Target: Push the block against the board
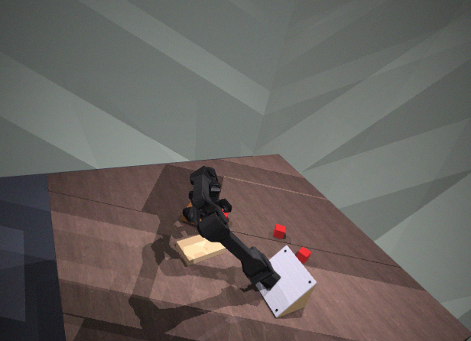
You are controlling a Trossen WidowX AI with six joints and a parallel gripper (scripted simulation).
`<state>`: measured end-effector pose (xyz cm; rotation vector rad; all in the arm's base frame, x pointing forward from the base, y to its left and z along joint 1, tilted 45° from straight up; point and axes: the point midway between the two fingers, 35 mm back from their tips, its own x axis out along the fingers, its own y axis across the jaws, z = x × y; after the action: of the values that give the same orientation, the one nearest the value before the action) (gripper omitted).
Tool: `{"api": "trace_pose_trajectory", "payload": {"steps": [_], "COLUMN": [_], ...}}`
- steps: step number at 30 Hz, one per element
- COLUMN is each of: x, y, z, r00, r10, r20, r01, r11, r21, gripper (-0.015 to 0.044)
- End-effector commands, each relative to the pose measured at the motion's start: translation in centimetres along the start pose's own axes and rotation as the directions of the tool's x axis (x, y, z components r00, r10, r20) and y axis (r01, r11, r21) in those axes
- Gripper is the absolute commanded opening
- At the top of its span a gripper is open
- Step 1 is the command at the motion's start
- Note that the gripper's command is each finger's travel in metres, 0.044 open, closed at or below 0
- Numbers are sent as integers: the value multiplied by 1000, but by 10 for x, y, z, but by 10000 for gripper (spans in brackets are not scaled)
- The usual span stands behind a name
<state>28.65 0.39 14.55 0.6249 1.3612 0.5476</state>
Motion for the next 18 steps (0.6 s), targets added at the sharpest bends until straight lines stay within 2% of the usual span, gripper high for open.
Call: {"api": "trace_pose_trajectory", "payload": {"steps": [1, 8, 13, 18], "x": [-3, 12, 14, 60], "y": [-13, -28, -29, -27], "z": [-43, -122, -123, -123], "r00": [1000, 1000, 1000, 1000], "r10": [-7, 9, 9, 12], "r20": [-1, -5, -5, -3], "r01": [7, -9, -9, -12], "r11": [1000, 1000, 1000, 1000], "r21": [-5, -6, -6, -7], "gripper": [0, 0, 0, 0]}}
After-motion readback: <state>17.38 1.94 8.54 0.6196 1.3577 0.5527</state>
